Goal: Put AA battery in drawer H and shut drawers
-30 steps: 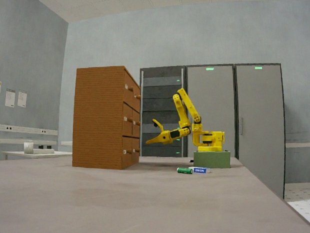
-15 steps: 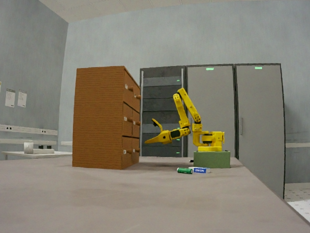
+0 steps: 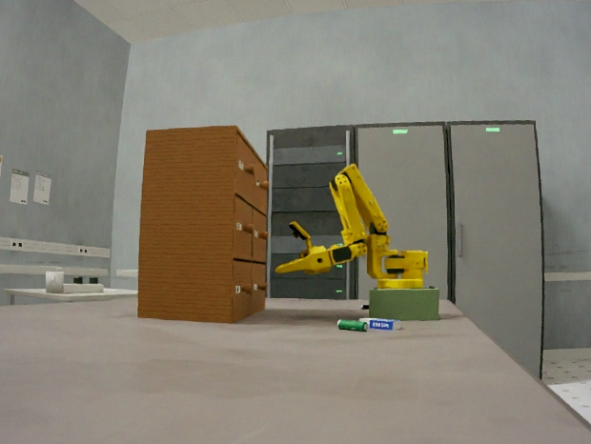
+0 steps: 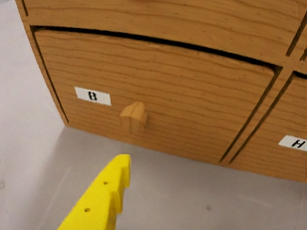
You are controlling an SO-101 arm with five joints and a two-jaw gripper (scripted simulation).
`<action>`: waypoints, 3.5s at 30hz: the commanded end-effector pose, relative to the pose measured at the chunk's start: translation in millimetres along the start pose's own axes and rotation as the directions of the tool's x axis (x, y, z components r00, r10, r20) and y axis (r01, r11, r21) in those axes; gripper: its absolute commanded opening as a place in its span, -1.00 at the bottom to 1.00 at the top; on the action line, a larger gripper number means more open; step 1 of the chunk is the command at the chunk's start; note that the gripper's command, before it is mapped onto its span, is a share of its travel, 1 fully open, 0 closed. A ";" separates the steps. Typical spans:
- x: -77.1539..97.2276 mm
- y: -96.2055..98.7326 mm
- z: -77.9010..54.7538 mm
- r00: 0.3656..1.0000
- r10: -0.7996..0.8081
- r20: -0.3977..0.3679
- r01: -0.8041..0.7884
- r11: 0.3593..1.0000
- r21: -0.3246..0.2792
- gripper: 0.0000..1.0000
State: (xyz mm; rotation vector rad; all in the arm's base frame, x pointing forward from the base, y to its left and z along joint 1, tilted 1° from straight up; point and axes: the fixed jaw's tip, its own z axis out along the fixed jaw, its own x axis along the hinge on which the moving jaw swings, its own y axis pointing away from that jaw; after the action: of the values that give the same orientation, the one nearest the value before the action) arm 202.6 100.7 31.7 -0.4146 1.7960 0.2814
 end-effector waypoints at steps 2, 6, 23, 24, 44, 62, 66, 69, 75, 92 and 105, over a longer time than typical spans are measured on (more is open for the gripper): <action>-6.6 28.3 -0.4 0.999 -0.017 0.036 0.021 0.993 -0.119 0.00; -6.8 31.0 -0.7 0.999 -0.020 0.038 0.024 0.991 -0.130 0.00; -7.2 31.1 -0.5 0.999 -0.019 0.040 0.024 0.991 -0.130 0.00; -7.2 31.1 -0.5 0.999 -0.019 0.041 0.024 0.991 -0.130 0.00; -9.4 32.3 0.3 0.998 -0.018 0.052 0.025 0.991 -0.135 0.00; -10.2 32.7 0.6 0.998 -0.017 0.057 0.025 0.990 -0.136 0.00; -10.2 32.7 0.6 0.998 -0.017 0.057 0.025 0.990 -0.136 0.00; -10.2 32.7 0.6 0.998 -0.017 0.057 0.025 0.990 -0.136 0.00; -10.2 32.7 0.6 0.998 -0.017 0.057 0.025 0.990 -0.136 0.00; -10.2 32.7 0.6 0.998 -0.017 0.057 0.025 0.990 -0.136 0.00; -10.2 32.7 0.6 0.998 -0.017 0.057 0.025 0.990 -0.136 0.00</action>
State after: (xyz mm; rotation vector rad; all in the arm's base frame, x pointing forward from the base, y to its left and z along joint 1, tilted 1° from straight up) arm 190.3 129.2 36.7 -0.5264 1.7416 0.3835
